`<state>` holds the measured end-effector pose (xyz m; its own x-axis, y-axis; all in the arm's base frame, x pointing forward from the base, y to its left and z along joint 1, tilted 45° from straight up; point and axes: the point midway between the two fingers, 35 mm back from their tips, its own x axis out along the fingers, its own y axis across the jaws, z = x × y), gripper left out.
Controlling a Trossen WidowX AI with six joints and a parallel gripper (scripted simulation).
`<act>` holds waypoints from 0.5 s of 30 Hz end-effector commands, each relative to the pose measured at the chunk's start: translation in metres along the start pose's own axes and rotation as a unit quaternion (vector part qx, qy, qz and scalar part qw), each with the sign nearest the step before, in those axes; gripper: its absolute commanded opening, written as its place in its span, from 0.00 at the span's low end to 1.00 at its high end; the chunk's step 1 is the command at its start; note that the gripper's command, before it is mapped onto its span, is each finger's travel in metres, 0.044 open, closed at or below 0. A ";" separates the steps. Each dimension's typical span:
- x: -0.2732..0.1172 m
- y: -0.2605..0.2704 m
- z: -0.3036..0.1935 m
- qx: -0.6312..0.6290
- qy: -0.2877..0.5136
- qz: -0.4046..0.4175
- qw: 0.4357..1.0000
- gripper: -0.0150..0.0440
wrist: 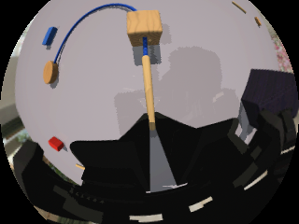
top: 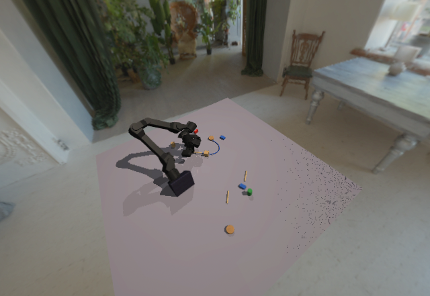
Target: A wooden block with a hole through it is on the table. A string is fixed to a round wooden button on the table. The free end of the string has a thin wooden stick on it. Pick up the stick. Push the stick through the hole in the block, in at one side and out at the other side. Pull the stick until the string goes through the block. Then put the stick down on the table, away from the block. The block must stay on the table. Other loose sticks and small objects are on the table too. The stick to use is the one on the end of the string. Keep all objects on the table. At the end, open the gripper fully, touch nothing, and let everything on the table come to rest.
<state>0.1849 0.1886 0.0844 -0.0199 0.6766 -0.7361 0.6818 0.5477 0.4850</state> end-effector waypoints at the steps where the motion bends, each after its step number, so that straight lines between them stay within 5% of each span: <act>1: 0.000 -0.003 -0.006 0.004 -0.002 -0.001 1.000 0.25; 15: -0.002 -0.002 -0.022 0.001 -0.001 -0.002 1.000 0.25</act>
<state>0.1697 0.1952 0.0949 -0.0152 0.6808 -0.7323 0.6812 0.5431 0.4908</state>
